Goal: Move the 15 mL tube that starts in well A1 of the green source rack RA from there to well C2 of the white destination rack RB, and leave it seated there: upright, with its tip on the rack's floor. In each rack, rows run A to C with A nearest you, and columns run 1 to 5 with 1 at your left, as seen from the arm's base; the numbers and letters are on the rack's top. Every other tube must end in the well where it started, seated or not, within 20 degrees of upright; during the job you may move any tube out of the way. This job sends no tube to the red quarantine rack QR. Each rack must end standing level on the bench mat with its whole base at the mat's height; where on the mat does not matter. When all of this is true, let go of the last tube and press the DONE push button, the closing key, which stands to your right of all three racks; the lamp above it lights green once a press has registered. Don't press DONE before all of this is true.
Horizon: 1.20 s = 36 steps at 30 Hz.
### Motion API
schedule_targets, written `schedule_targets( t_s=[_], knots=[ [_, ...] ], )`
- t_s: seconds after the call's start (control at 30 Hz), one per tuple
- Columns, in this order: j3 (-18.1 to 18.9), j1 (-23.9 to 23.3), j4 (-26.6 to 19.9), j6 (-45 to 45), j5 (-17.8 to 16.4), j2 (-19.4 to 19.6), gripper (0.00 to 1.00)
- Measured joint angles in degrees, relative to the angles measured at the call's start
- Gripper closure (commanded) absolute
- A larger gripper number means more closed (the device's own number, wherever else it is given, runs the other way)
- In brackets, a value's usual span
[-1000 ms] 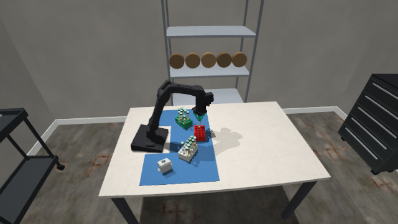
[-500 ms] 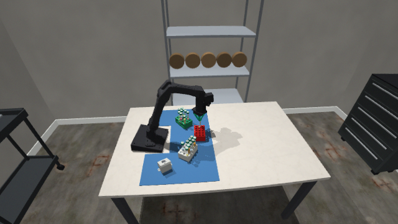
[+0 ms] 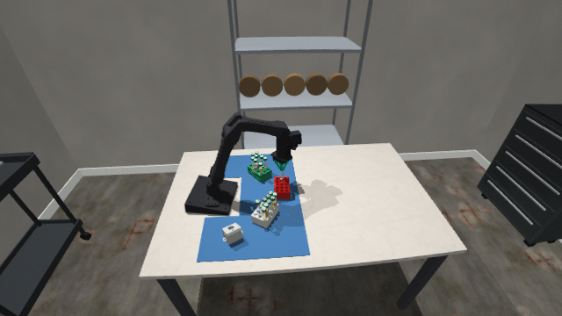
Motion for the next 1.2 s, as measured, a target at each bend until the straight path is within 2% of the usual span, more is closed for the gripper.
schedule_targets(
  t_s=[0.5,1.2],
  knots=[
    [0.13,0.00,-0.20,0.00,0.00,0.00,1.00],
    [3.43,0.15,-3.65,0.15,0.02,-0.11,1.00]
  ],
)
